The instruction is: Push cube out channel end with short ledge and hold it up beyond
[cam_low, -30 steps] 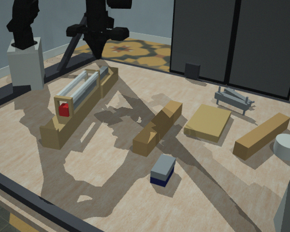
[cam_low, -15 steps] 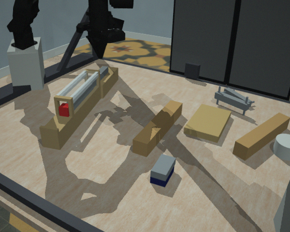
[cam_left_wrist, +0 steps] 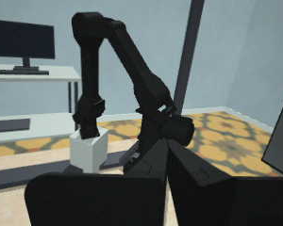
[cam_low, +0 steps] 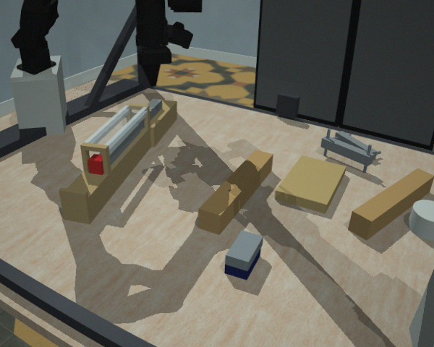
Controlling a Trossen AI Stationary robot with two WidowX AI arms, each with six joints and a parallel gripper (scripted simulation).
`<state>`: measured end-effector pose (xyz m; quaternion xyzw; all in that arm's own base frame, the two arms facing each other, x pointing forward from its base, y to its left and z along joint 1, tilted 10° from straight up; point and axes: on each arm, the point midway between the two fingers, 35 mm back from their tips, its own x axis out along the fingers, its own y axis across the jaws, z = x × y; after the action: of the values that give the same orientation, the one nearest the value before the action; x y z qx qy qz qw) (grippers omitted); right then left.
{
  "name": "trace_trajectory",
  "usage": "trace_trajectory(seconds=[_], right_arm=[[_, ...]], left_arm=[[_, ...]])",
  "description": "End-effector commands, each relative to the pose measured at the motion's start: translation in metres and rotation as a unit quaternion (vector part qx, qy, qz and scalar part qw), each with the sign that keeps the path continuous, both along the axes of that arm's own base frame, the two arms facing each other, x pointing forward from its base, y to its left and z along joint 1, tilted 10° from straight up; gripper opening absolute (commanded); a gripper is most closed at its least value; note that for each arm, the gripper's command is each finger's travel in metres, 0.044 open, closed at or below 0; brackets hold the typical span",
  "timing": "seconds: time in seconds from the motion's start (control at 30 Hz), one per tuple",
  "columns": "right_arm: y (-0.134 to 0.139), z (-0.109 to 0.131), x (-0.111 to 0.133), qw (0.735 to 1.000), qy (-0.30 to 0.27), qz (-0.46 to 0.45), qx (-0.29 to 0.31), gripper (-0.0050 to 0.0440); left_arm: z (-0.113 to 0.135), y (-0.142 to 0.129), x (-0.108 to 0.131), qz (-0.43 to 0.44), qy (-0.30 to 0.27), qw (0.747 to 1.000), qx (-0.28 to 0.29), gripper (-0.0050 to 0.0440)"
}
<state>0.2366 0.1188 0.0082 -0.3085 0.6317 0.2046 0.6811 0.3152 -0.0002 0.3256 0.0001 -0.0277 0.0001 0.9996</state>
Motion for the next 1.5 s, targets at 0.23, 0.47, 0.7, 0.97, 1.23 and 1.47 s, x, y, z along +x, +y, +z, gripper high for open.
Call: trace_trajectory(seconds=[0.23,0.47,0.7,0.97,1.23,1.47], right_arm=[[0.014,0.002,0.002,0.977,-0.035,-0.210,0.026,0.0000],[0.019,0.000,0.000,0.953,-0.045,-0.298,0.038,0.0000],[0.027,-0.002,-0.003,0.898,-0.059,-0.432,0.055,0.0000],[0.033,-0.004,-0.005,0.839,-0.070,-0.535,0.068,0.0000],[0.041,-0.007,-0.009,0.743,-0.083,-0.659,0.084,0.0000],[0.046,-0.009,-0.012,0.672,-0.091,-0.729,0.093,0.0000]], left_arm=[[0.010,0.000,-0.003,0.001,-0.013,1.000,-0.002,0.0000],[0.010,0.000,-0.003,0.001,-0.013,1.000,-0.002,0.0000],[0.010,0.000,-0.003,0.001,-0.013,1.000,-0.002,0.0000],[0.010,0.000,-0.003,0.001,-0.013,1.000,-0.002,0.0000],[0.010,0.000,-0.003,0.001,-0.013,1.000,-0.002,0.0000],[0.010,0.000,-0.003,0.001,-0.013,1.000,-0.002,0.0000]])
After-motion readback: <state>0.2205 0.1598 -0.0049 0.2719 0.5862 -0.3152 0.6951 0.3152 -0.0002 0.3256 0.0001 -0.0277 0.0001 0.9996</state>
